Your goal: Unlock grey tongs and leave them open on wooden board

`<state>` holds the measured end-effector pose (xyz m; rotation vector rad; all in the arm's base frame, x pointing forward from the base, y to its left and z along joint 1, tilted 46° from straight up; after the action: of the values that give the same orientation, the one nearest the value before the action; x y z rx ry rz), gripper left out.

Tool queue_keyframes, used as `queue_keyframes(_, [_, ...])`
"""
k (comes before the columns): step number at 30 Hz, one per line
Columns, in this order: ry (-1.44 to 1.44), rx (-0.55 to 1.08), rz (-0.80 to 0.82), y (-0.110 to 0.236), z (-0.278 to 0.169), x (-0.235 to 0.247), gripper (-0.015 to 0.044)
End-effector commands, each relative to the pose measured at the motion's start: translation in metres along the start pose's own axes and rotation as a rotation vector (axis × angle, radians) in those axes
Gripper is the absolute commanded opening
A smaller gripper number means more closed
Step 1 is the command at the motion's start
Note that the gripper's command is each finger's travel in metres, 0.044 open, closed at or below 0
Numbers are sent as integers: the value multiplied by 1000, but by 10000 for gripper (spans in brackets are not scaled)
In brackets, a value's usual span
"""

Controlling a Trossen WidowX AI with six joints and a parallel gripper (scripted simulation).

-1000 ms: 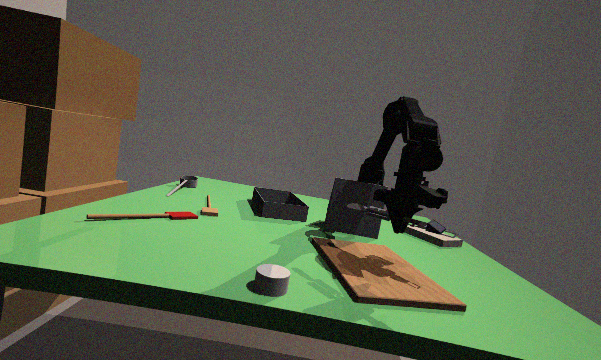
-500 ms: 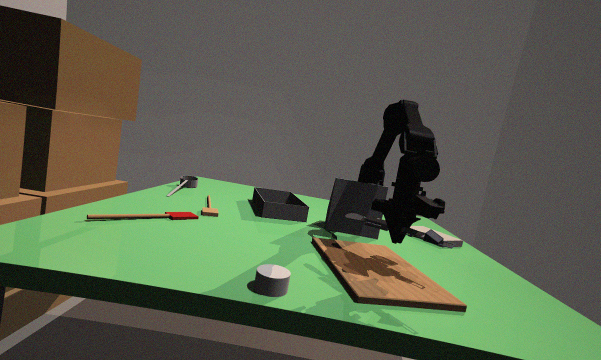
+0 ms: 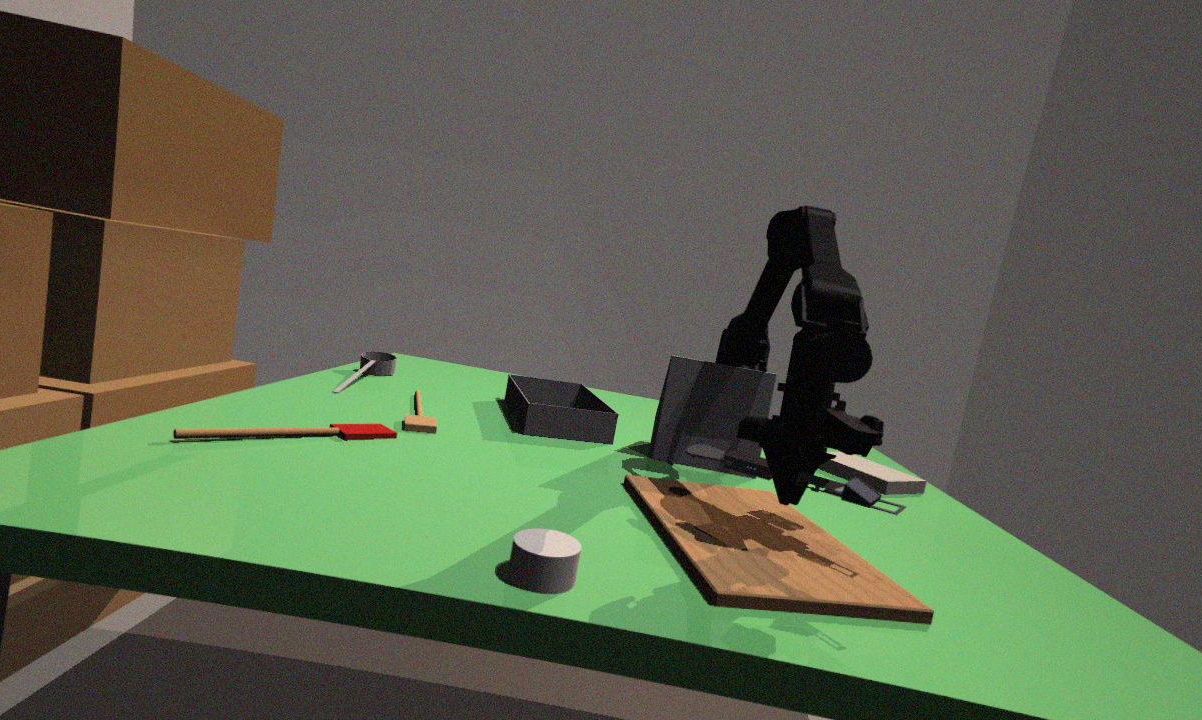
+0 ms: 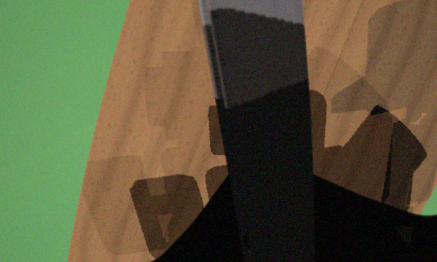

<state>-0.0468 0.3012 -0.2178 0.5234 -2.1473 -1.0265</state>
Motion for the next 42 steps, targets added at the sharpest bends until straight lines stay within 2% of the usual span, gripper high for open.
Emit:
queue_keyframes(1, [-4, -7, -5, -6, -2, 2, -150])
queue_keyframes(13, [-4, -15, -11, -14, -5, 5, -150])
queue_keyframes(35, [0, -10, -10, -14, -5, 5, 428])
queue_keyframes(39, [0, -9, -8, -12, -5, 6, 440])
queue_keyframes(42, [3, -1, 5, 7, 0, 21, 440])
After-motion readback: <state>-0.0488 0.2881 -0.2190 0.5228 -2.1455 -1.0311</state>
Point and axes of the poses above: the point midway between the two fingers, 35 mm back from their tips, its own y axis back along the fingers, its own x axis across the jaws, z = x × y, the point moved 10 cm from there along y, back along the fingers, and after that the axes turned 3 degrees about -y, right-handed, at the moved point
